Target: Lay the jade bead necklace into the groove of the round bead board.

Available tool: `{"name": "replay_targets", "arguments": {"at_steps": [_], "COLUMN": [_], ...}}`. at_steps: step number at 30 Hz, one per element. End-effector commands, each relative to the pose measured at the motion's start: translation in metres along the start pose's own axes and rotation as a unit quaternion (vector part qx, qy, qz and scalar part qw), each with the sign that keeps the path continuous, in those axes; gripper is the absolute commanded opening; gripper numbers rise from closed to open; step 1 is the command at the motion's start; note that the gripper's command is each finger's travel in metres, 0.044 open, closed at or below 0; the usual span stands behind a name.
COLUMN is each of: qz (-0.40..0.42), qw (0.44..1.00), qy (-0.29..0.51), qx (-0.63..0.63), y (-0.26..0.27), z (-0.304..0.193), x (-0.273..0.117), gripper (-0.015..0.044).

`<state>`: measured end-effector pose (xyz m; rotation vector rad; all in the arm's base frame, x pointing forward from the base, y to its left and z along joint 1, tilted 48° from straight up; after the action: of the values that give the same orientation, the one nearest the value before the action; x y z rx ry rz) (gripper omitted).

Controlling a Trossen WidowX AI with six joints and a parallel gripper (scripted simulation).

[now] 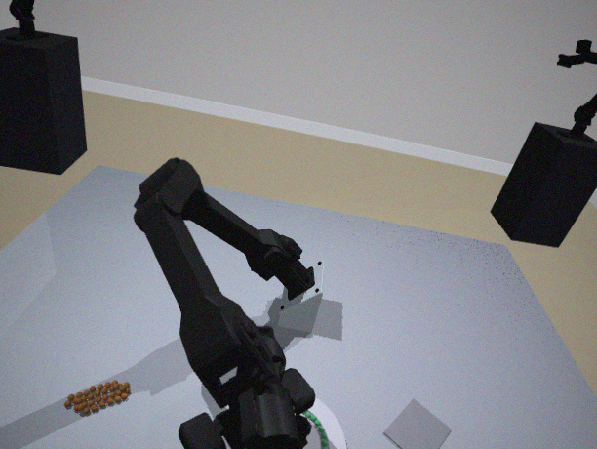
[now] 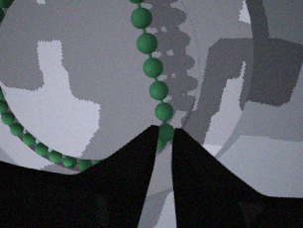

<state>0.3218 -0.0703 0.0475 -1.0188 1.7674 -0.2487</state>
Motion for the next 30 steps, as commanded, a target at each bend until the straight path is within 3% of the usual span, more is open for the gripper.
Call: {"name": "replay_targets", "arguments": {"at_steps": [1,12,28,30], "qz": [-0.001,-0.001,-0.001,0.0], "qw": [1.0,1.0,1.0,1.0], "qy": [-0.002,-0.002,-0.002,-0.001], "qx": [0.002,0.002,0.002,0.003], "y": [-0.0019,-0.0034,-0.0034,-0.0036], "z": [0.0004,0.0001,0.0001,-0.0008], "x": [-0.0023,0.0073,-0.0018,0.0015], "gripper": [0.0,0.0,0.042,0.044]}}
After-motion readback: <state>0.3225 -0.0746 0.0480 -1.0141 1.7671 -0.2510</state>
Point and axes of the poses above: the point midway between the two fingers, 35 mm back from their tips, its own x axis out along the fingers, its own y axis across the jaws, z = x × y, the point moved 3 cm from there along -x, back along the fingers, and after that the axes turned 5 degrees about x, right-handed, at the moved point
